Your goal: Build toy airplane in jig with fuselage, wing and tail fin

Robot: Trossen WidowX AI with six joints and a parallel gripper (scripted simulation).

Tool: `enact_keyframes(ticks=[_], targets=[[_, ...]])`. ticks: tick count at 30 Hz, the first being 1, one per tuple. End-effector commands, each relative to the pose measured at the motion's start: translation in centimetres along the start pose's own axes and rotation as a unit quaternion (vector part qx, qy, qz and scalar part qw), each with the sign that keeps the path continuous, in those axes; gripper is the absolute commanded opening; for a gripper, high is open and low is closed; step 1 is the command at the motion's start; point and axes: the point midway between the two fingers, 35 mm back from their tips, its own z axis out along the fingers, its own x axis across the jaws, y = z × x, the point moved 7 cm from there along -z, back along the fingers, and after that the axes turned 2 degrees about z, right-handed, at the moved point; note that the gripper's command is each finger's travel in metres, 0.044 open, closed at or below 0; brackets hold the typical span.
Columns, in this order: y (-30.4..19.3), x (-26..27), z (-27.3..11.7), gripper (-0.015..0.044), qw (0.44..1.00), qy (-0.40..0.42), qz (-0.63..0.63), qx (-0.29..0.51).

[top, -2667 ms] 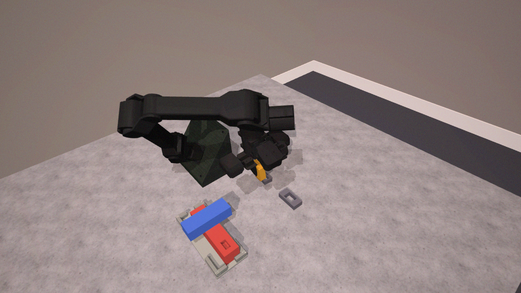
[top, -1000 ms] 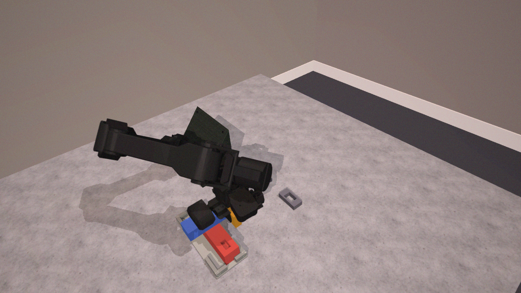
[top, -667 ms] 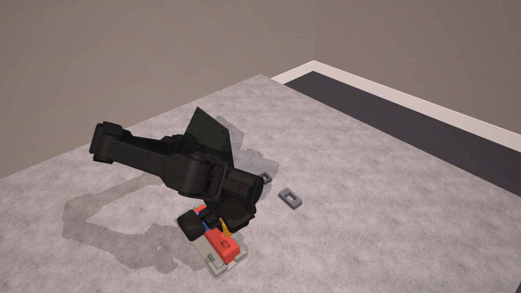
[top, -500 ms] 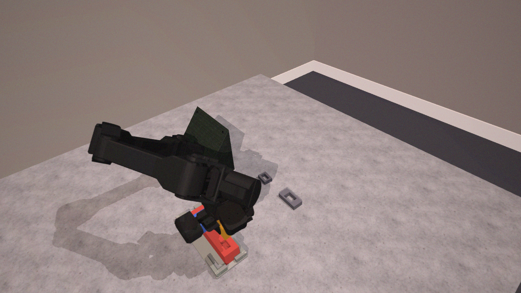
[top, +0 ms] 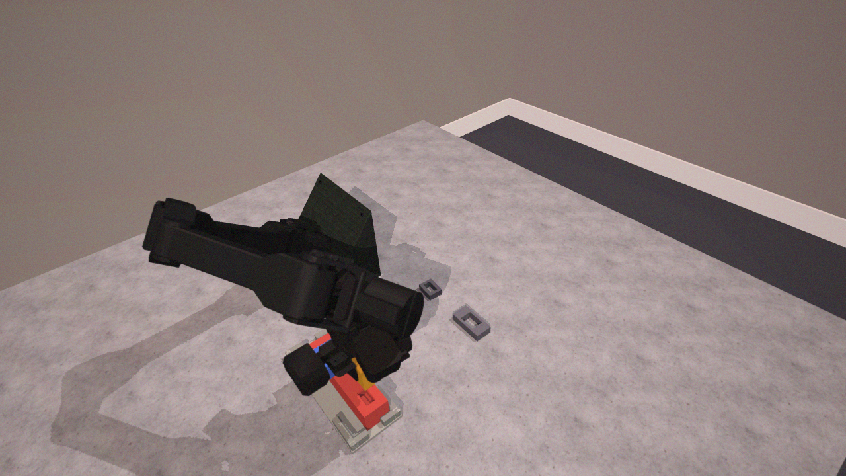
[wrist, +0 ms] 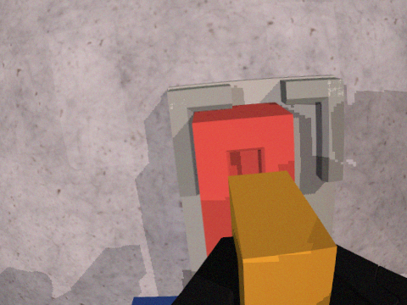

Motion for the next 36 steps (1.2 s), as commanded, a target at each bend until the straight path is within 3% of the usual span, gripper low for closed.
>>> enact_keyframes(ticks=[1,33,36], targets=[[0.0,-0.1,0.0,0.0067,1.0,-0.002,-0.003,-0.001],[0.0,-0.2,3.8,0.0078,1.0,-0.001,-0.001,0.001],[0.0,-0.2,3.8,0.0058,1.0,-0.001,-0.001,0.001]])
